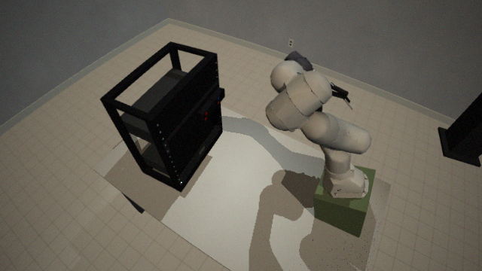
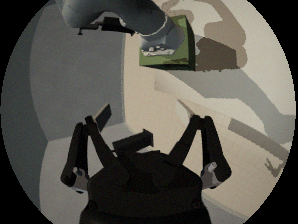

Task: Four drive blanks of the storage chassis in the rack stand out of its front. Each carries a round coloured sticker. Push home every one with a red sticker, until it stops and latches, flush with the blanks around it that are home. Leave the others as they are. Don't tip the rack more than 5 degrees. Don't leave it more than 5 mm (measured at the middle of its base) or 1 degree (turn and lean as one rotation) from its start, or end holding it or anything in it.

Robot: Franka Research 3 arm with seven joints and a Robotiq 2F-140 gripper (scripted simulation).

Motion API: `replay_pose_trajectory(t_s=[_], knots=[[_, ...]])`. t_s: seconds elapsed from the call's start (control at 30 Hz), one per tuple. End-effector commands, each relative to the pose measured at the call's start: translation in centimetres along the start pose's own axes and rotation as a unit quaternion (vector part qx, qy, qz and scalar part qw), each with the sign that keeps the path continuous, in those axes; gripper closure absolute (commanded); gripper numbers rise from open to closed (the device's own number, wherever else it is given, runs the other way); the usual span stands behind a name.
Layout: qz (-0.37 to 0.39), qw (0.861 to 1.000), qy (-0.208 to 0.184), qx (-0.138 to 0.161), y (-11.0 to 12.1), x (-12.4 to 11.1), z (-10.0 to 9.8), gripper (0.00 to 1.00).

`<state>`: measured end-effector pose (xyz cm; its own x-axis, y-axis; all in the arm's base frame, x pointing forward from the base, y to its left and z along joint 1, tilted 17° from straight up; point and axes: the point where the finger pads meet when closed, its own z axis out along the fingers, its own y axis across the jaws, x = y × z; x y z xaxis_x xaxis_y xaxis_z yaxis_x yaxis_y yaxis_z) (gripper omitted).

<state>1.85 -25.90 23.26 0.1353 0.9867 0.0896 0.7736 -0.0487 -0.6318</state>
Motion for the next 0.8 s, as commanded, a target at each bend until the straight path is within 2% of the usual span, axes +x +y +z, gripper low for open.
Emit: replay_pose_trajectory(t_s=[0.0, 0.37, 0.77], knots=[[-0.004, 1.0, 0.002, -0.003, 0.2, 0.1, 0.1, 0.0], [-0.03, 0.999, 0.018, -0.02, 1.5, 0.4, 0.9, 0.0], [-0.1, 0.99, 0.062, -0.073, 5.3, 1.9, 2.9, 0.0]])
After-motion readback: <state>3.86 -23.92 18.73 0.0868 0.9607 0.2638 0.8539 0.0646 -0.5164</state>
